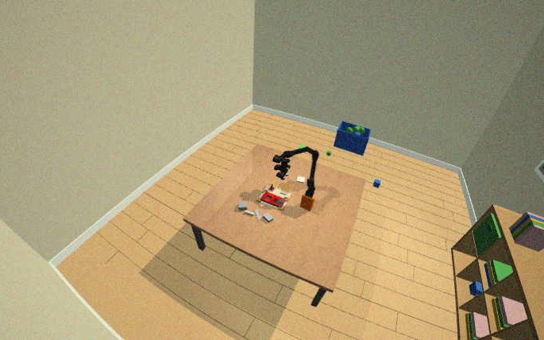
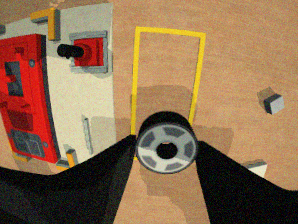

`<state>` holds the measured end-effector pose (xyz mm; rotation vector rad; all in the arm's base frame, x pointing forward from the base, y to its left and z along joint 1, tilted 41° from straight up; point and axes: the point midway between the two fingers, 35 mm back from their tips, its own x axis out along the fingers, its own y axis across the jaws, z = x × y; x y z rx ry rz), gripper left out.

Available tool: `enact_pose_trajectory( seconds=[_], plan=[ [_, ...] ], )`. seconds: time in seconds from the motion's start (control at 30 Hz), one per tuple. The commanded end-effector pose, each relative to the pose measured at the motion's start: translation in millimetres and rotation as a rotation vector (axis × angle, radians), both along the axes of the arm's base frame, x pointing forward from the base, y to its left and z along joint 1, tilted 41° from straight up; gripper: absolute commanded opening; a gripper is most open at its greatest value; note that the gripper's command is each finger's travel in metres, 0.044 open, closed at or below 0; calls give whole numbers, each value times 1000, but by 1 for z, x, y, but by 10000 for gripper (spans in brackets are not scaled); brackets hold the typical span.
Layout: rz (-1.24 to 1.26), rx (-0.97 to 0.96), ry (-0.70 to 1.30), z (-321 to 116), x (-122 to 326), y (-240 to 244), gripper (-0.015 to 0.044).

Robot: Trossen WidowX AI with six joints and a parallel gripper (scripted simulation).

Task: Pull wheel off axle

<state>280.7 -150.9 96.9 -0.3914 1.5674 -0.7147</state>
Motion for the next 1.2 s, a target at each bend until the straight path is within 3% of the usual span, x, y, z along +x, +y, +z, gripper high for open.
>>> enact_pose_trajectory(
  seconds=[0.0,0.5,0.73,1.1,1.17],
  plan=[
    [3,-3,4,-6,-2,-6,0],
    [3,-7,5,-65,-13,-56,0],
    [3,-8,5,-68,-14,-58,0],
    [-2,-9,3,-63,-13,-55,289],
    [-1,-7,3,-56,-11,-49,300]
  ],
)
